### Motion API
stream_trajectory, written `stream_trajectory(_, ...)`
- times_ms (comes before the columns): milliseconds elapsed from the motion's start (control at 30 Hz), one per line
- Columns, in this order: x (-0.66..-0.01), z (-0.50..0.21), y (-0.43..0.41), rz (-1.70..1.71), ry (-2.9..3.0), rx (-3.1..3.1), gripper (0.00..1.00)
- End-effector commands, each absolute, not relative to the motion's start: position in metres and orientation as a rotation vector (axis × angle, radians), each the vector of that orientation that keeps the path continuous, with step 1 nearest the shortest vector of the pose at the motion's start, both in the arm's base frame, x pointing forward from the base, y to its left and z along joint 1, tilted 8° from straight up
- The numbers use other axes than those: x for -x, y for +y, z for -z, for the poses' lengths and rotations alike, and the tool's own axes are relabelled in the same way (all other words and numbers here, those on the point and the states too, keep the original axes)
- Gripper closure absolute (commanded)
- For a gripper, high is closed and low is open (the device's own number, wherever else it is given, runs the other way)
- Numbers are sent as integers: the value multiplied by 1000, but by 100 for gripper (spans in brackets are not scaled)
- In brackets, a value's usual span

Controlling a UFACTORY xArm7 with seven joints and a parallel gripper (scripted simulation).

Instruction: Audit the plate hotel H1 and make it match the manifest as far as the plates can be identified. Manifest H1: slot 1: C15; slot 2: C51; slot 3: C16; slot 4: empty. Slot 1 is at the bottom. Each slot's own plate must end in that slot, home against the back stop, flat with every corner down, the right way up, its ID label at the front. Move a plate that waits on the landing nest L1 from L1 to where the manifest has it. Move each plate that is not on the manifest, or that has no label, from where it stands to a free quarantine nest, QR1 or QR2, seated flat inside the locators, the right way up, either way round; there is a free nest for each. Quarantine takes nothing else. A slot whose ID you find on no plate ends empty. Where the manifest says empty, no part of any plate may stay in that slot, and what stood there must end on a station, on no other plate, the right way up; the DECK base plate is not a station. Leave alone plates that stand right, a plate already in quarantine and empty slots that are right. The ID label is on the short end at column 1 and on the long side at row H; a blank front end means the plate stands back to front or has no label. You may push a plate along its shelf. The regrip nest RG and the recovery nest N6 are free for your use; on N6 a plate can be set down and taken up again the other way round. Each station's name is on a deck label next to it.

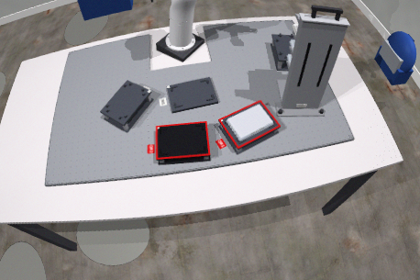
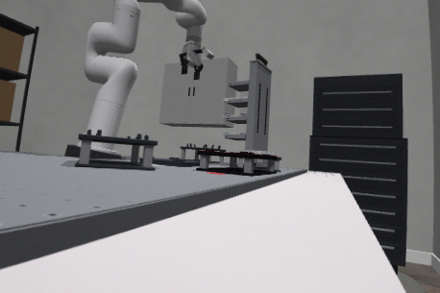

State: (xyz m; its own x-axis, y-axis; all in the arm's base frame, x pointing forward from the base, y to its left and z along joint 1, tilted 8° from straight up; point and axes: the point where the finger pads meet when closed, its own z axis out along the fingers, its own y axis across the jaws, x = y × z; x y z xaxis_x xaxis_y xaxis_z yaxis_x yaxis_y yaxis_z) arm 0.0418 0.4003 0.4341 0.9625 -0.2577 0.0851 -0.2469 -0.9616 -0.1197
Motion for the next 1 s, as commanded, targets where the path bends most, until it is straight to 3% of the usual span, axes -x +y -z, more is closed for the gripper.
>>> stream_trajectory(0, -42, -430, 401, 151, 386, 3000, 0)
stream_trajectory(967, -47, -387, 405, 151, 386, 3000, 0)
